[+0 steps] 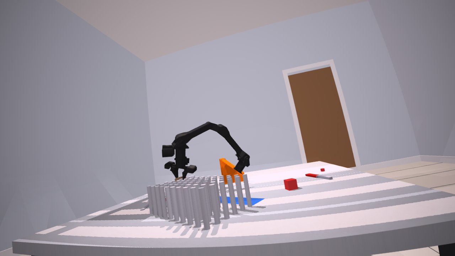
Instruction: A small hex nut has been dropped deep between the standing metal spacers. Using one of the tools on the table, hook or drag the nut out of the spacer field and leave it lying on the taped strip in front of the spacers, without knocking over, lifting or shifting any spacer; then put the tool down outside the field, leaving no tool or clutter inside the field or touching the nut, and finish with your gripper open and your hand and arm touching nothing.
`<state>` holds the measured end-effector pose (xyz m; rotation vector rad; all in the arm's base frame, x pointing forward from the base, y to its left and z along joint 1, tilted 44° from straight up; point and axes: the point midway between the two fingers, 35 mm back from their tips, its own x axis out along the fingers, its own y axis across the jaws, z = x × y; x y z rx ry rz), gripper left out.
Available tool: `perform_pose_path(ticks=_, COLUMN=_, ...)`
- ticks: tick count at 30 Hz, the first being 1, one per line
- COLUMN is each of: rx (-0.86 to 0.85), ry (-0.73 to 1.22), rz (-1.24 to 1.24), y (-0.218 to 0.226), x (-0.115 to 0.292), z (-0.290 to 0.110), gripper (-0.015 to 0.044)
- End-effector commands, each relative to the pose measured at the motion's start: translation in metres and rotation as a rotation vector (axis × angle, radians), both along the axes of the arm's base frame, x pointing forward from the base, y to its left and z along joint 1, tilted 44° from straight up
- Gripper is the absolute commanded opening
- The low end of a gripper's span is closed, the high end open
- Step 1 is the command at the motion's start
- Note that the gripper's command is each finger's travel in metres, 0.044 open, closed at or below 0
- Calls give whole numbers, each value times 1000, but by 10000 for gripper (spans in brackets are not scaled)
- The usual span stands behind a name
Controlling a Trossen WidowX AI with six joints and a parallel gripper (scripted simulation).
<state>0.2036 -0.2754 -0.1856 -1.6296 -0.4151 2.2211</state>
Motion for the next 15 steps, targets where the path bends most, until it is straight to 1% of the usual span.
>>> perform_pose_path(ticks=1, rx=5, ry=5, rz=-3, y=5, x=-1, z=-3, gripper=0)
perform_pose_path(ticks=15, rx=5, ry=4, rz=-3, y=12, x=-2, z=-10, gripper=0)
